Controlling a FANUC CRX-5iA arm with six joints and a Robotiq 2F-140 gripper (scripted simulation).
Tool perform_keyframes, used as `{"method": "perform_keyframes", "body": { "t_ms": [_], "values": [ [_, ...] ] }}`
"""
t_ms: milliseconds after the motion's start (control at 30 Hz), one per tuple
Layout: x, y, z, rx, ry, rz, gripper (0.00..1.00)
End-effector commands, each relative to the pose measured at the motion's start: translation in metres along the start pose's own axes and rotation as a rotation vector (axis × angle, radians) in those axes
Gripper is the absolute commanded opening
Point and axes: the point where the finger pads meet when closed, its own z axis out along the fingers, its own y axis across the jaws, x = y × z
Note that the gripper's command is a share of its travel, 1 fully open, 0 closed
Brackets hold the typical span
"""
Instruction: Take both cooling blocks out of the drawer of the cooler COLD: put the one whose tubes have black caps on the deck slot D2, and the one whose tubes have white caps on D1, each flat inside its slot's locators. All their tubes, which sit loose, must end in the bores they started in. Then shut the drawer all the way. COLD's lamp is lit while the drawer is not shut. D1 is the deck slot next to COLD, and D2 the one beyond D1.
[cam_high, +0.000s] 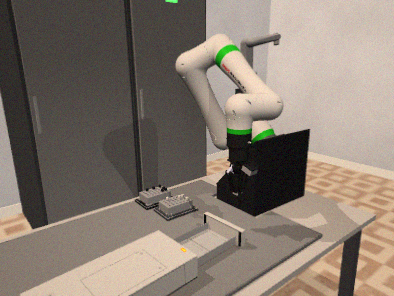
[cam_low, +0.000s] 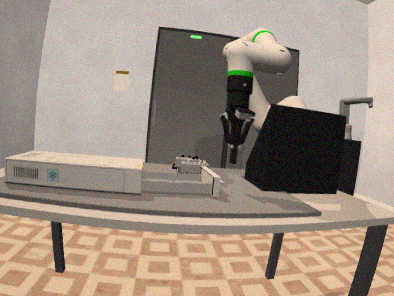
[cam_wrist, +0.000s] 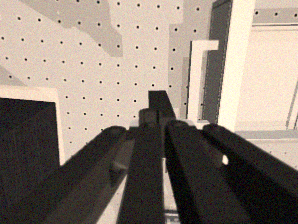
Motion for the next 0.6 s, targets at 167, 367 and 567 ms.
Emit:
{"method": "perform_keyframes", "body": {
  "t_ms": [167,367,567],
  "values": [
    [0.000,0.001,0.009,-0.002,0.001,0.000,0.10],
    [0.000,0.001,0.014,-0.002,0.001,0.000,0.10],
    [0.000,0.001,0.022,-0.002,0.001,0.000,0.10]
  ]
}}
